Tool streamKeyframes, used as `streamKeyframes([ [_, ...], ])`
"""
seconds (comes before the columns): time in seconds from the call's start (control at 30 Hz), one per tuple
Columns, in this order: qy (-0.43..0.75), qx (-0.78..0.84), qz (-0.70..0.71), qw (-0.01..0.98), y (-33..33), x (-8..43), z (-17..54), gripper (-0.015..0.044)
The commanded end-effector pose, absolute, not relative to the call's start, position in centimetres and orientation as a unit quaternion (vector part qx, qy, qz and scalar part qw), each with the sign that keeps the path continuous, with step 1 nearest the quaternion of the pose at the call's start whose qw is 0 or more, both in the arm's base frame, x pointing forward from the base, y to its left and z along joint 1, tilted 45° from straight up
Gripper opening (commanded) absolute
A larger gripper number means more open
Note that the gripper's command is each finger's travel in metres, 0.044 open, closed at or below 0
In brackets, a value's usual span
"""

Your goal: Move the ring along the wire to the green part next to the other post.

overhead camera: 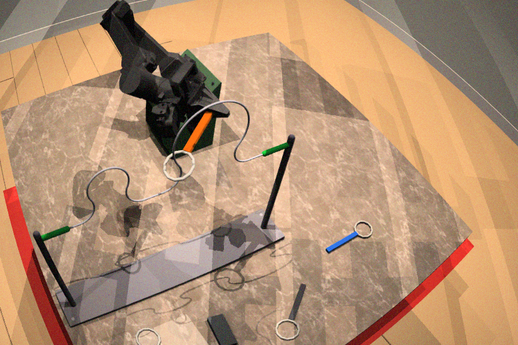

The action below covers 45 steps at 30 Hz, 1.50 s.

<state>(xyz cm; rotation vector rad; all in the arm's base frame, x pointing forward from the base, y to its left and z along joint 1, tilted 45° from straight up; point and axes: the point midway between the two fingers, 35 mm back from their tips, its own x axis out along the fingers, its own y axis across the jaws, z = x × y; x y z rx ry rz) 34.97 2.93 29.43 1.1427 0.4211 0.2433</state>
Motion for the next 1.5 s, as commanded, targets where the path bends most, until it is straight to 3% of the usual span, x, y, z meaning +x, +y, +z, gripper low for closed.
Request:
streamKeyframes([
  [0.0, 0.195, 0.535, 0.116, 0.814, 3.1, 34.9, 30.1, -0.0150],
  [1.47, 0.225, 0.338, 0.045, 0.913, 2.4, 34.9, 29.3, -0.0150],
])
